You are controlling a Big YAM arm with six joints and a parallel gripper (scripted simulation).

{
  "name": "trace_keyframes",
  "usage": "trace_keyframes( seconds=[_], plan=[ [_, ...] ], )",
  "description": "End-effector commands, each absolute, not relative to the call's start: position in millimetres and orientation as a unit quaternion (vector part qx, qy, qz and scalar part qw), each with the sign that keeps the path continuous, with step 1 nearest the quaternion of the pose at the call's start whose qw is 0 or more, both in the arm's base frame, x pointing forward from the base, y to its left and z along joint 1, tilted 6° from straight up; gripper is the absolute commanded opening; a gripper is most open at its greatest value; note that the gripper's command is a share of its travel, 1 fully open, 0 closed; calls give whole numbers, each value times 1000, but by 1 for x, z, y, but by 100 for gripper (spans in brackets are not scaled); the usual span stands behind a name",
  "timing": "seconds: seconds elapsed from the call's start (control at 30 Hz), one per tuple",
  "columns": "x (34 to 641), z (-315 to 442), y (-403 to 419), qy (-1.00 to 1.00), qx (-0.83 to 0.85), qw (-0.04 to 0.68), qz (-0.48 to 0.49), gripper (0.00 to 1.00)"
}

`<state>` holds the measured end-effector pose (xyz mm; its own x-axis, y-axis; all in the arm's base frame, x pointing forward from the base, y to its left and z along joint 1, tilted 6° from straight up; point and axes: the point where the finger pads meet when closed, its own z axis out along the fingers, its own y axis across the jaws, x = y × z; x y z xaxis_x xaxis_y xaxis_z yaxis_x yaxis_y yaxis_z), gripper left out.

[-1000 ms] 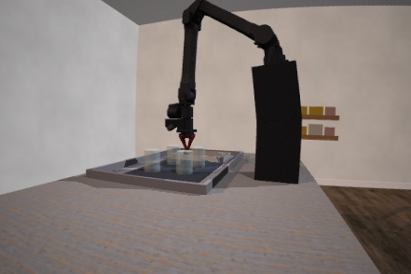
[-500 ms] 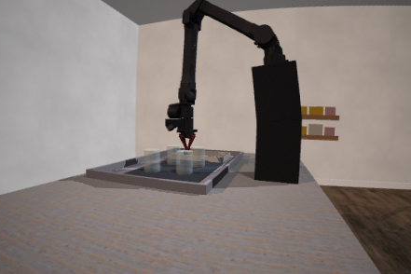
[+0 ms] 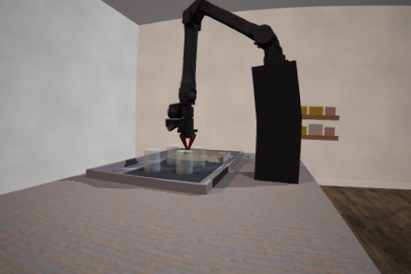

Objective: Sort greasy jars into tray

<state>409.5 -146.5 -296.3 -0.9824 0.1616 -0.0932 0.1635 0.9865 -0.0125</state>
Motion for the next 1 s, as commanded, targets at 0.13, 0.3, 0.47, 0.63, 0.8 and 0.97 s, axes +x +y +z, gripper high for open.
trace_keyframes(
  seconds=[0.13, 0.3, 0.47, 0.63, 0.8, 0.97],
  plan=[
    [413, -293, -147, 996, 74, 54, -10, 0],
    [413, -293, -147, 996, 74, 54, -10, 0],
    [412, -294, -146, 996, 74, 54, -10, 0],
    [412, -294, -146, 996, 74, 54, -10, 0],
    [411, -294, -146, 996, 74, 54, -10, 0],
    [410, -294, -146, 996, 74, 54, -10, 0]
  ],
)
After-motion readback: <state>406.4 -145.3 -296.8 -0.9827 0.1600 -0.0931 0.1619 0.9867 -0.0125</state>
